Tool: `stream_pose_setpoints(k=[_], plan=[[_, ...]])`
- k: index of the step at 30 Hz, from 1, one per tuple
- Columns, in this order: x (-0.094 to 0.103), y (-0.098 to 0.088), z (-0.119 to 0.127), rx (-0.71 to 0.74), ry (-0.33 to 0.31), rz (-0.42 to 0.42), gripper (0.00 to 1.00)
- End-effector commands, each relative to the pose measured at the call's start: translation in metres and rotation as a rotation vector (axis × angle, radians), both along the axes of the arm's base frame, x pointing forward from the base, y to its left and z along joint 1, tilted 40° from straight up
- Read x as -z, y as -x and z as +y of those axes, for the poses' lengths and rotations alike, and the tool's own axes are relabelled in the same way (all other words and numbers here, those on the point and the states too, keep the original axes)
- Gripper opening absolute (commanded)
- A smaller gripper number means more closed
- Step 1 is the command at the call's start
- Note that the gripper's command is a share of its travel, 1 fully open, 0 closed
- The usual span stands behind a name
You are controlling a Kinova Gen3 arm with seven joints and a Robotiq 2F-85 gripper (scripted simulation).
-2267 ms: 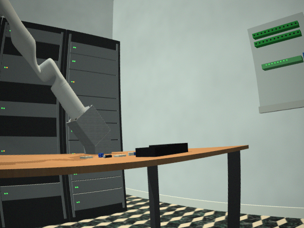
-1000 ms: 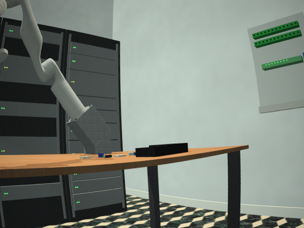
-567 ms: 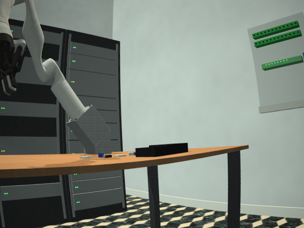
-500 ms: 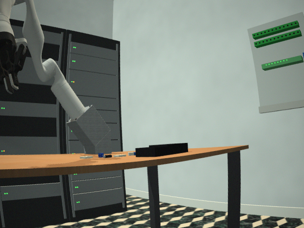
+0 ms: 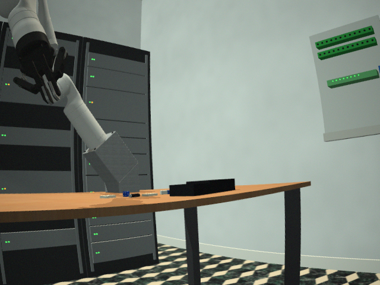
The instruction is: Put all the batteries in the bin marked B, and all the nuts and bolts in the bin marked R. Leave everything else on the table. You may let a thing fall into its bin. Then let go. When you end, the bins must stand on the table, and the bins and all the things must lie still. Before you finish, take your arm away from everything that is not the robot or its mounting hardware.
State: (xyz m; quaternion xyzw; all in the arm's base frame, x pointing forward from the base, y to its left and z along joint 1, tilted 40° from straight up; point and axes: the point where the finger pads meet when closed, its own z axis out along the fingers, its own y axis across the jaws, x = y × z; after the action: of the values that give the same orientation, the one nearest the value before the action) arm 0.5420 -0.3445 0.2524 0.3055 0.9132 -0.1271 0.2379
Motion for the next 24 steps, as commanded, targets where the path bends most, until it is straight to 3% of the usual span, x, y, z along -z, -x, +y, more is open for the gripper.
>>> stream_pose_setpoints(k=[1,4,8,11,14,17,20,22,24], plan=[[-0.001,-0.007,0.016,-0.022,0.0,-0.002,0.09],[0.005,-0.005,0.04,-0.111,-0.042,0.08,0.09],[0.014,-0.004,0.072,-0.111,-0.042,0.08,0.09],[0.014,-0.004,0.073,-0.111,-0.042,0.08,0.09],[0.019,0.0,0.097,-0.206,-0.085,0.161,0.09],[0.021,0.001,0.105,-0.206,-0.085,0.161,0.09],[0.026,0.005,0.129,-0.206,-0.085,0.161,0.09],[0.026,0.005,0.13,-0.206,-0.085,0.161,0.09],[0.029,0.009,0.146,-0.279,-0.116,0.222,0.09]])
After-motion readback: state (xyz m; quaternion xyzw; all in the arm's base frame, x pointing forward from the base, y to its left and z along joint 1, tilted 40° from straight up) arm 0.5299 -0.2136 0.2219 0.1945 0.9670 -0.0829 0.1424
